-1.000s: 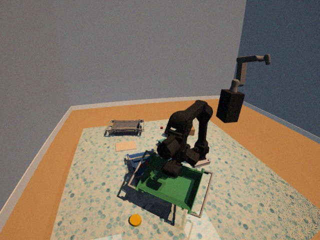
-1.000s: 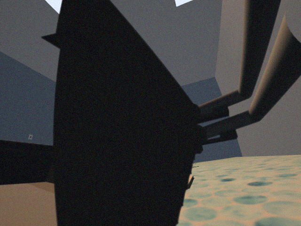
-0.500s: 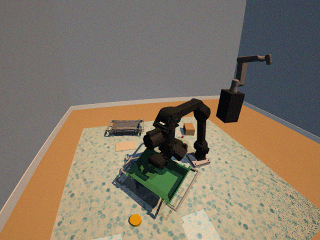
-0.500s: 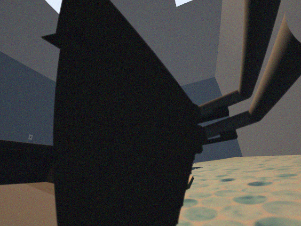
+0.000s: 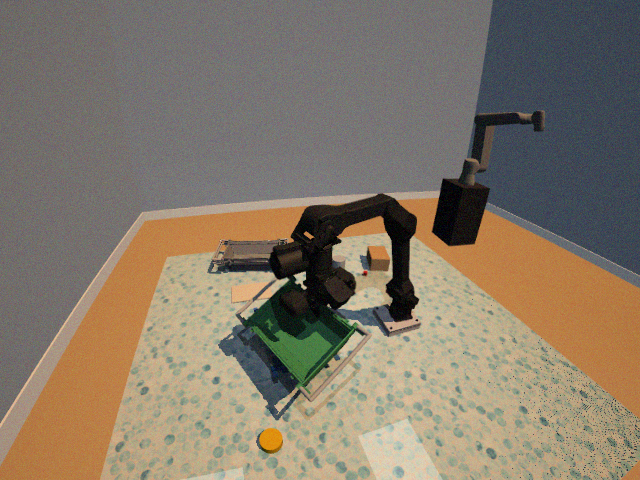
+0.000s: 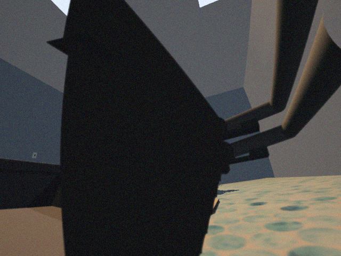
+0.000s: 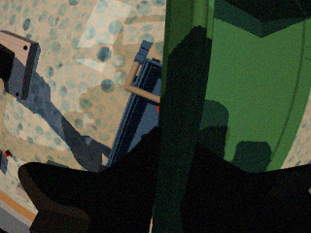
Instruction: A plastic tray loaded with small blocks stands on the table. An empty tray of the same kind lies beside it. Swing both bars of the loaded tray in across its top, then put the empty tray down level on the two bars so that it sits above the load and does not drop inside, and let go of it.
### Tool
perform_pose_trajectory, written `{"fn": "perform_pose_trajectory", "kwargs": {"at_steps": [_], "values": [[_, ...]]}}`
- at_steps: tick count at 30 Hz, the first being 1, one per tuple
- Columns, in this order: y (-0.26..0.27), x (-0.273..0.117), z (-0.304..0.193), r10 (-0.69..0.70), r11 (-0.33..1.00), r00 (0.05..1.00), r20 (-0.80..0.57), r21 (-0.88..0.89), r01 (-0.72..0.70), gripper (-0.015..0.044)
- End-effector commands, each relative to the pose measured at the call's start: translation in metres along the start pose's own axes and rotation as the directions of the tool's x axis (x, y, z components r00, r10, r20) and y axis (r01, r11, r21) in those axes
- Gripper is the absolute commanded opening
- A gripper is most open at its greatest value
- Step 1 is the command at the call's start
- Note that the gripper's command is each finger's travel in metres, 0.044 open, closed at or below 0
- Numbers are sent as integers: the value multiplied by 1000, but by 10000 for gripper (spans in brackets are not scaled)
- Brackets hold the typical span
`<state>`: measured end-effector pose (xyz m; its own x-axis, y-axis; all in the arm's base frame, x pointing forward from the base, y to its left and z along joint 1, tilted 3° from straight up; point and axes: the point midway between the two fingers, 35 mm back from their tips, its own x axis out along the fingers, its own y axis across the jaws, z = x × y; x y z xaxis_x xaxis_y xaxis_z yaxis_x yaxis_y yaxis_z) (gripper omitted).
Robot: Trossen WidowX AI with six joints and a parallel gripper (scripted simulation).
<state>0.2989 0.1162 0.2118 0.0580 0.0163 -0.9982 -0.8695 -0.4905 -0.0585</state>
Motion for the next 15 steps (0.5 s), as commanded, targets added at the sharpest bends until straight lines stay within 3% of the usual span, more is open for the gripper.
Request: {"fn": "perform_pose_trajectory", "kwargs": {"at_steps": [1, 15], "values": [[3, -5, -14, -20, 998, 1000, 0, 58, 20, 0], [17, -6, -64, -22, 969, 1000, -7, 244, 23, 0]]}}
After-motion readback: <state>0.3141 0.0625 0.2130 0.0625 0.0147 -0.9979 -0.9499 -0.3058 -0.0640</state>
